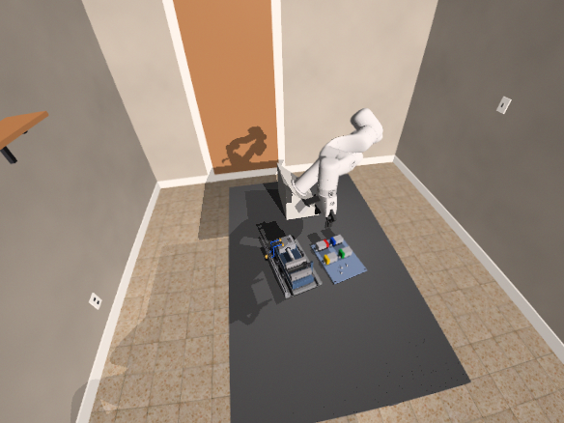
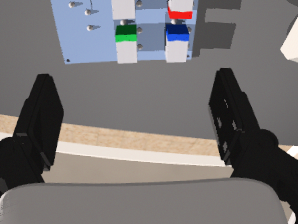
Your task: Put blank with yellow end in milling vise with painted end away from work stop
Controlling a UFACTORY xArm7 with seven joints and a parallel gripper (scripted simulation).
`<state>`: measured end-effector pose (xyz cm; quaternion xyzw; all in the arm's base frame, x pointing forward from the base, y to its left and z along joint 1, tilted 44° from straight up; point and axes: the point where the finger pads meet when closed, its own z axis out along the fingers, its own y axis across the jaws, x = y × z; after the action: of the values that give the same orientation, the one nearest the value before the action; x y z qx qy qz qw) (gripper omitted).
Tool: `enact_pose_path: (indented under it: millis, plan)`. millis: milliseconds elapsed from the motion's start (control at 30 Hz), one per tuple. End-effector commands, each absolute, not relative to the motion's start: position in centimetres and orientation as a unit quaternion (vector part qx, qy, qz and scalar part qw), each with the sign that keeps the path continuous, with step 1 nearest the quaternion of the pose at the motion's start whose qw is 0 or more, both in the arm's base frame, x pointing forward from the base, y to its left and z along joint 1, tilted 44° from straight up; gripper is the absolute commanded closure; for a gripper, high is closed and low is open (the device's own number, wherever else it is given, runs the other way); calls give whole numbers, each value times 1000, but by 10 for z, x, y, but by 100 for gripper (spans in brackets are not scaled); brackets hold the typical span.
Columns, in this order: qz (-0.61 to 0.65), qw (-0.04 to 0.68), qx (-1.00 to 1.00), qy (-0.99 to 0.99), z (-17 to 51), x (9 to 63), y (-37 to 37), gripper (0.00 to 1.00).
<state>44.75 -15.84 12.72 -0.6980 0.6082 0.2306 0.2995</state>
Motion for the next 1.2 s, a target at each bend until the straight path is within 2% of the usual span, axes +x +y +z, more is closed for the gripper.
enact_pose_path:
  millis: [0,1167]
  plan:
    - [228,300,-698,609,128,448,-161,0]
    - [228,300,-698,609,199,410,-86,0]
